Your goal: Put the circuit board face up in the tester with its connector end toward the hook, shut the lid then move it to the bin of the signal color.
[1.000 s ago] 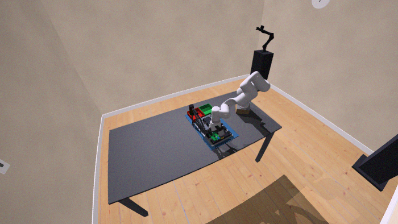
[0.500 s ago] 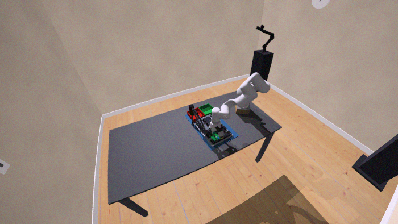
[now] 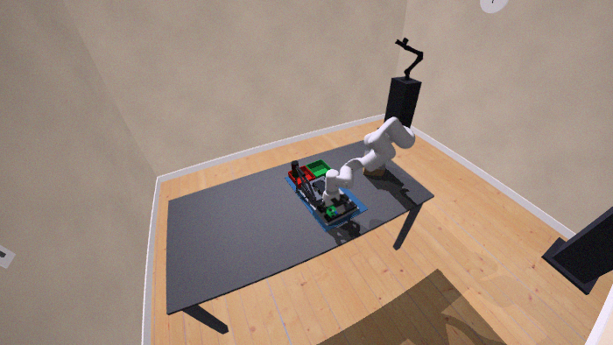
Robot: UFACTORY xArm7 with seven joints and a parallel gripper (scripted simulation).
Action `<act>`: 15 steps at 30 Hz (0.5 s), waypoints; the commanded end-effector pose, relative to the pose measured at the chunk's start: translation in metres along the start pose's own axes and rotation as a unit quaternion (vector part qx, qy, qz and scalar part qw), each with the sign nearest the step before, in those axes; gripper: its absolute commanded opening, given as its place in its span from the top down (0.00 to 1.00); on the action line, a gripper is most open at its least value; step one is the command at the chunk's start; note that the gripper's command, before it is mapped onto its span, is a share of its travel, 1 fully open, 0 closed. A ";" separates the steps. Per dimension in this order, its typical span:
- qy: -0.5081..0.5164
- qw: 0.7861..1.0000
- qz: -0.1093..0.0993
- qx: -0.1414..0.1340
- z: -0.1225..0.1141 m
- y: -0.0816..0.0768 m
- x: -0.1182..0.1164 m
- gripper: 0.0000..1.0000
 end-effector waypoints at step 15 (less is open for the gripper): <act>0.000 1.000 -0.002 0.001 0.000 0.002 0.002 0.00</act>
Point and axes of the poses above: the point where the finger pads meet when closed, its own y axis out along the fingers, its own x axis across the jaws, z = x × y, the point moved 4 cm from there along -y, back along the fingers, and after that the axes turned 15 degrees about y, right-handed, at the moved point
